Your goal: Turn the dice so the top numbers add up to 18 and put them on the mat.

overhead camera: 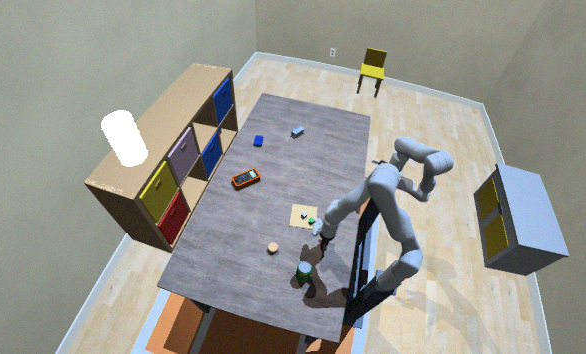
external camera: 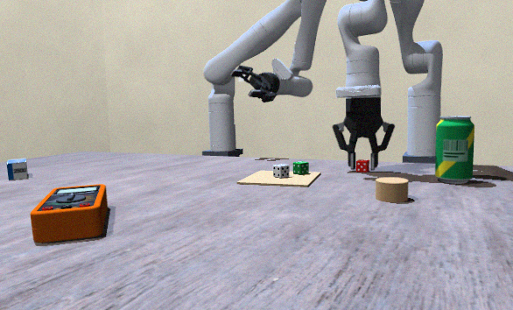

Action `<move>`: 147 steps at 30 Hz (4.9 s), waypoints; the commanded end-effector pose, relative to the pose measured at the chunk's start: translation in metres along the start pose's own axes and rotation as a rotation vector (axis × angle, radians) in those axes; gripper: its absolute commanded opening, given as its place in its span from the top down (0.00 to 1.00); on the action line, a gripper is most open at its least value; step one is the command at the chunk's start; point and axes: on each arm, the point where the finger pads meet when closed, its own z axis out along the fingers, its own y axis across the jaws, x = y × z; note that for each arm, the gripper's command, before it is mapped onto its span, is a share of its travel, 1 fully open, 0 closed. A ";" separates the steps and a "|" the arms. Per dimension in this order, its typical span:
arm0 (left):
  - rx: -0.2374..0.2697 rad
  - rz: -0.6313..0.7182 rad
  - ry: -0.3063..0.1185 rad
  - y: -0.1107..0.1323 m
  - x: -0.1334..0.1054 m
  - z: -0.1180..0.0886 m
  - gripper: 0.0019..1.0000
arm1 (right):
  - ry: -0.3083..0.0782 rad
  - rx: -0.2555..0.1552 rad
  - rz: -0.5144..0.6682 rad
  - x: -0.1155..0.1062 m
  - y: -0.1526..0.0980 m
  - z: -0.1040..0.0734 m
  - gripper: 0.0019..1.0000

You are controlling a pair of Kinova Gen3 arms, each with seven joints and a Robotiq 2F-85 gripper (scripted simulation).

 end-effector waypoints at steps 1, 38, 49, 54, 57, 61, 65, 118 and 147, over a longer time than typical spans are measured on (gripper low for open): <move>0.000 0.000 0.001 0.000 0.000 0.001 0.54 | 0.000 0.000 0.001 0.000 0.000 0.000 0.00; 0.000 0.000 0.001 0.000 0.000 0.001 0.71 | 0.000 0.000 0.001 0.000 0.000 0.000 0.00; 0.000 0.000 0.001 0.000 0.000 0.001 0.71 | 0.000 0.000 0.001 0.000 0.000 0.000 0.00; 0.000 0.000 0.001 0.000 0.000 0.001 0.71 | 0.000 0.000 0.001 0.000 0.000 0.000 0.00; 0.000 0.000 0.001 0.000 0.000 0.001 0.71 | 0.000 0.000 0.001 0.000 0.000 0.000 0.00; 0.000 0.000 0.001 0.000 0.000 -0.006 0.71 | 0.000 0.000 0.001 0.000 0.000 0.000 0.00; 0.000 0.000 0.001 0.000 0.000 -0.012 0.71 | 0.000 0.000 0.001 0.000 0.000 0.000 0.00; 0.004 0.182 0.001 0.052 0.070 -0.103 0.71 | 0.000 0.000 0.001 0.000 0.000 0.000 0.00; 0.000 0.508 0.002 0.170 0.178 -0.103 0.71 | 0.000 0.000 0.001 0.000 0.000 0.000 0.00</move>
